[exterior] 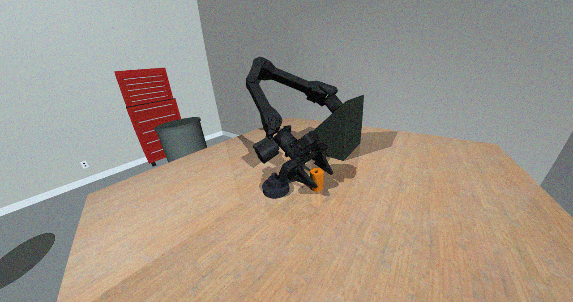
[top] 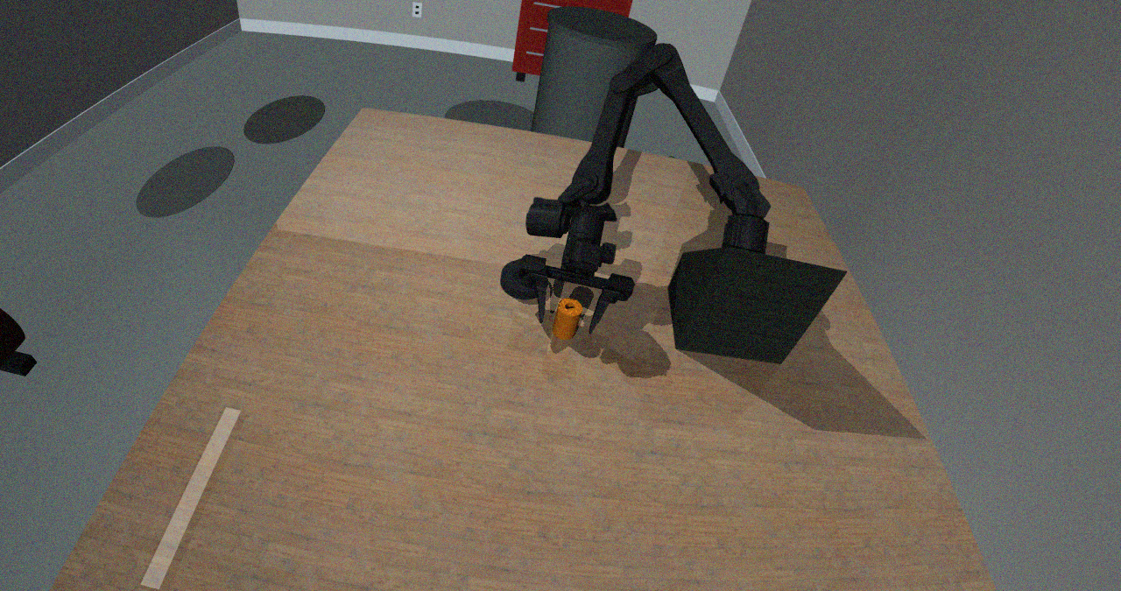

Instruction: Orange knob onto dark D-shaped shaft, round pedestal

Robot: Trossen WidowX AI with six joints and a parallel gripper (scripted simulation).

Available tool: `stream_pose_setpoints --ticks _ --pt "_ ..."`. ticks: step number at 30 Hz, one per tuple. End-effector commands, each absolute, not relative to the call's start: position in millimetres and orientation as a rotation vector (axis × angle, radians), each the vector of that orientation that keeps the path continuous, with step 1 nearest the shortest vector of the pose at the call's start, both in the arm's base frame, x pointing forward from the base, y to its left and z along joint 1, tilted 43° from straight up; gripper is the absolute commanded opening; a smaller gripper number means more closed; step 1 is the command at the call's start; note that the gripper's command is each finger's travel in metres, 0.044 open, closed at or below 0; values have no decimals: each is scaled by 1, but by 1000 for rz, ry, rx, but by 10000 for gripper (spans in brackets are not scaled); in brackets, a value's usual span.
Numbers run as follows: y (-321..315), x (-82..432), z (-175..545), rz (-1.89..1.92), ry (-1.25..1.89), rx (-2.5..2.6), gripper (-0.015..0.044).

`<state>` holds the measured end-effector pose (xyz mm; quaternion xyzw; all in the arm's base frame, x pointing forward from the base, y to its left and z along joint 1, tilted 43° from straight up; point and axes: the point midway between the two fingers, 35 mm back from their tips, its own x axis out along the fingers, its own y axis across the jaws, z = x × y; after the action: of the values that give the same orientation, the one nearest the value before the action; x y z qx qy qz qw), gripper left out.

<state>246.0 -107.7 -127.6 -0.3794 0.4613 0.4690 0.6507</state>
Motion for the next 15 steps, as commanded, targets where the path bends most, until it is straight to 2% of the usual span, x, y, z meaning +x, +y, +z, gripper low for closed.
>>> stream_pose_setpoints --ticks 1,6,15 --pt "-108 246 -128 1065 1046 -860 440" --pt "-106 247 -126 1065 1047 -861 440" --pt "-54 258 -69 1064 1044 -862 440"
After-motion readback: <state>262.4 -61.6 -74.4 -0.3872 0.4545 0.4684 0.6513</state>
